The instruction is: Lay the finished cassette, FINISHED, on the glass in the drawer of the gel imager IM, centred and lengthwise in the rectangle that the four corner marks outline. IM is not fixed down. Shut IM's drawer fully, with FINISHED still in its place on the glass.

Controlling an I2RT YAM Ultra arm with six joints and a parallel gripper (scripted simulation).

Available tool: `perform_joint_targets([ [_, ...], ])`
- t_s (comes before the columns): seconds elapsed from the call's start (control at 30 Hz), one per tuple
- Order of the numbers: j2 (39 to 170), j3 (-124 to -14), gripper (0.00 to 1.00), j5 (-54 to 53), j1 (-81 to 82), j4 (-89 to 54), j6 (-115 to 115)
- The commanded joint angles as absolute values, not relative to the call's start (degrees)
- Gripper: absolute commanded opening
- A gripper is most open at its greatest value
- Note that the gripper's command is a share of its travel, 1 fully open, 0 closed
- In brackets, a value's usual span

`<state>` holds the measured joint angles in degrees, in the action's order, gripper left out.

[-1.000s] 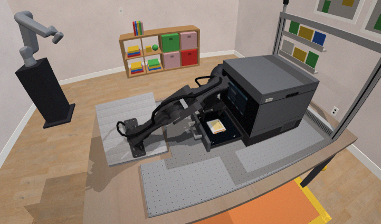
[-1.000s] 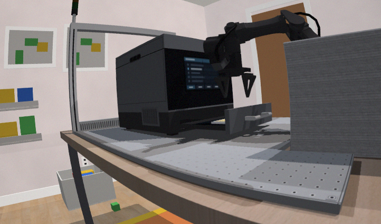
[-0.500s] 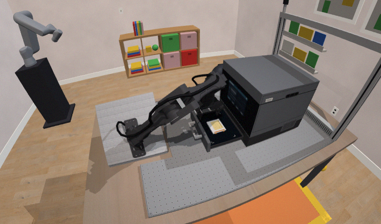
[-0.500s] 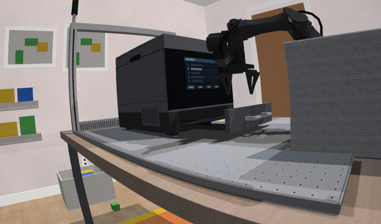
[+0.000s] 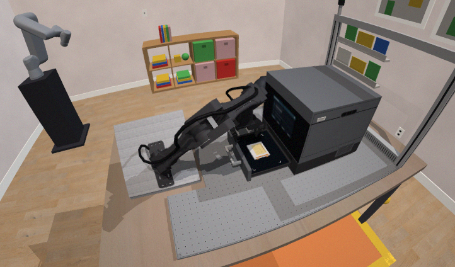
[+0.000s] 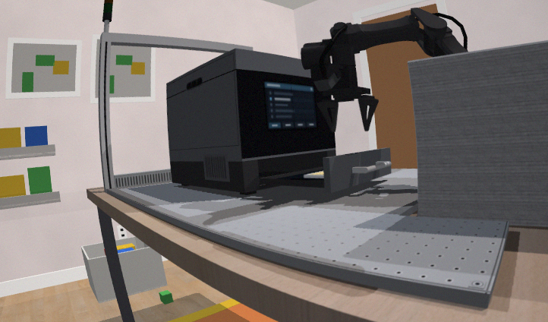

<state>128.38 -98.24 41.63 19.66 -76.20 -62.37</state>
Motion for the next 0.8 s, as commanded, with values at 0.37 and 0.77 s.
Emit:
perform_joint_targets([
  [0.37,124.2,-95.2,1.00,40.5,23.0,-78.1,-59.5],
  [0.77,122.4,-93.3,1.00,40.1,24.4,-79.1,-57.7],
])
